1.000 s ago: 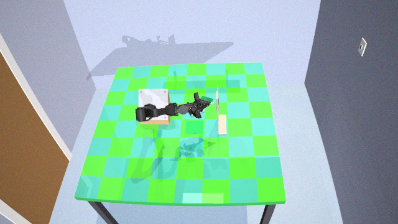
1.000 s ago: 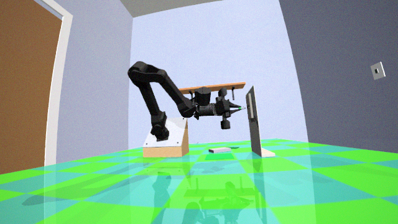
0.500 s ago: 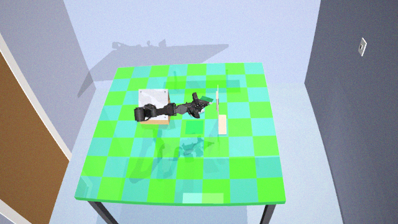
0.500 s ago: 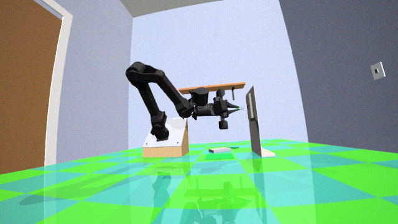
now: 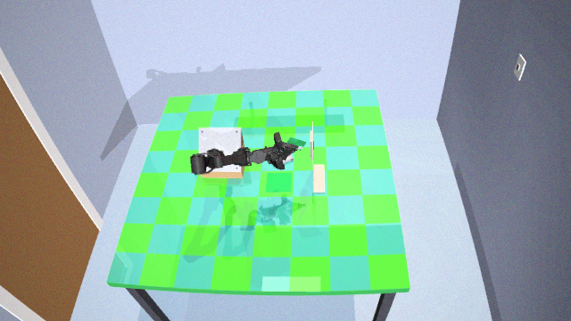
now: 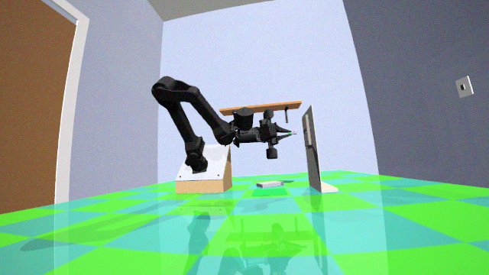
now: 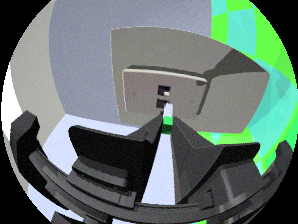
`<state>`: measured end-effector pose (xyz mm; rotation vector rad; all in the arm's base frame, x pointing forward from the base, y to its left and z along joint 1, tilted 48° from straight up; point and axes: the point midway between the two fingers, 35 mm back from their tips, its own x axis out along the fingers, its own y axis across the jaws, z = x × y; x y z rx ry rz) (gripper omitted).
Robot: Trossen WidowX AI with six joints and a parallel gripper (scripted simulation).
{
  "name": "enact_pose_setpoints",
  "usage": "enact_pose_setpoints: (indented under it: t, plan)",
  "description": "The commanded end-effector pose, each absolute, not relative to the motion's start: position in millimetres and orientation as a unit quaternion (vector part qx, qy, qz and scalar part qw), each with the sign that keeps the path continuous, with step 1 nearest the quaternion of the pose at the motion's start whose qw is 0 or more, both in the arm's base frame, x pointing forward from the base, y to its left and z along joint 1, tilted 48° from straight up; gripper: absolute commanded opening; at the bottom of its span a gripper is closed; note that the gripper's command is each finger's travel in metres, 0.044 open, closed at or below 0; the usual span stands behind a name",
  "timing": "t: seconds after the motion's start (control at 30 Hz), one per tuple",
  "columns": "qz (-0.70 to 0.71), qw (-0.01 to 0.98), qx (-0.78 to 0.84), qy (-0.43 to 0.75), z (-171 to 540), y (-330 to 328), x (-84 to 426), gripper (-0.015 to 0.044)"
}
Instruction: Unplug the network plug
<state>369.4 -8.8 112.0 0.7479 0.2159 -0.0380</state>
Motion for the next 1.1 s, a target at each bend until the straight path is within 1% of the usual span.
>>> enact_pose_setpoints:
  t: [0.0,0.9,1.07]
  plan:
    - [-0.019,0.925,0.365,0.104,112.5,-8.0,366.2,0.0]
    - [-0.018,0.925,0.364,0.104,113.1,-5.9,354.0,0.0]
    - [-0.018,0.925,0.364,0.104,120.5,2.8,353.2,0.0]
